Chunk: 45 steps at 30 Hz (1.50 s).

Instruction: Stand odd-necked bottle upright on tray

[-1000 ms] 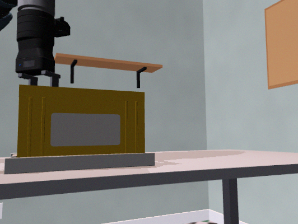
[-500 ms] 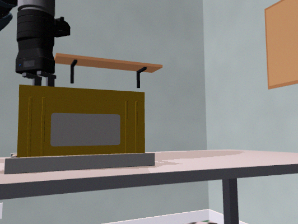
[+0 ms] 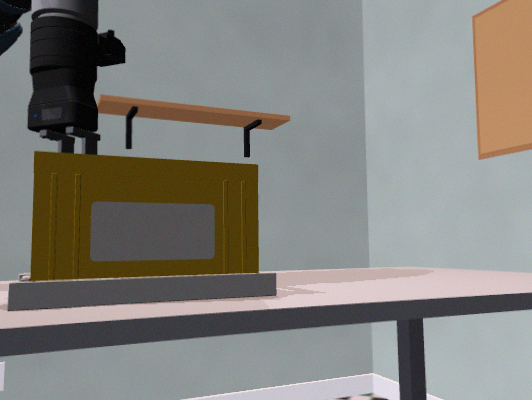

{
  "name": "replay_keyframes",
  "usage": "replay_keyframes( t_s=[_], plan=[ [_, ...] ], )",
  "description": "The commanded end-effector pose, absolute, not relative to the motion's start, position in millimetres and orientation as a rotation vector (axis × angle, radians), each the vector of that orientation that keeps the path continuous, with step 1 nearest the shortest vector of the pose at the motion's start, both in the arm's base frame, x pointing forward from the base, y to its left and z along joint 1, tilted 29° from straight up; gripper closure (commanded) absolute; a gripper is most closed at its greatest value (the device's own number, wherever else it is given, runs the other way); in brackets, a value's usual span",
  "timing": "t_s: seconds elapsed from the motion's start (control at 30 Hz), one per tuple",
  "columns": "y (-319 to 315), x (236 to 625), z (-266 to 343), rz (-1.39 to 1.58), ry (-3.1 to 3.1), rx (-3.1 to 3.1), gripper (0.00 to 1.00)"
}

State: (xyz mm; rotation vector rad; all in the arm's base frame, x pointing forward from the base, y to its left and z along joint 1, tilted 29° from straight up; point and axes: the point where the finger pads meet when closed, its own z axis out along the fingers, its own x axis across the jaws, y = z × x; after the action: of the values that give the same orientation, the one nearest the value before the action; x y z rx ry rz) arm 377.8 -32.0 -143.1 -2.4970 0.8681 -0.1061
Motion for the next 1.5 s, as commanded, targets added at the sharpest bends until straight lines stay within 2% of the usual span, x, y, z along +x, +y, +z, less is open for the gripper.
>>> replay_keyframes(
  t_s=[0.0,1.4,1.43,1.47],
  plan=[
    [-32.4,378.0,-142.9,-0.108,0.868,-2.497,1.0],
    [-32.4,378.0,-142.9,-0.108,0.868,-2.497,1.0],
    [-32.4,378.0,-142.9,-0.108,0.868,-2.497,0.0],
    [-32.4,378.0,-142.9,-0.108,0.868,-2.497,0.0]
  ],
)
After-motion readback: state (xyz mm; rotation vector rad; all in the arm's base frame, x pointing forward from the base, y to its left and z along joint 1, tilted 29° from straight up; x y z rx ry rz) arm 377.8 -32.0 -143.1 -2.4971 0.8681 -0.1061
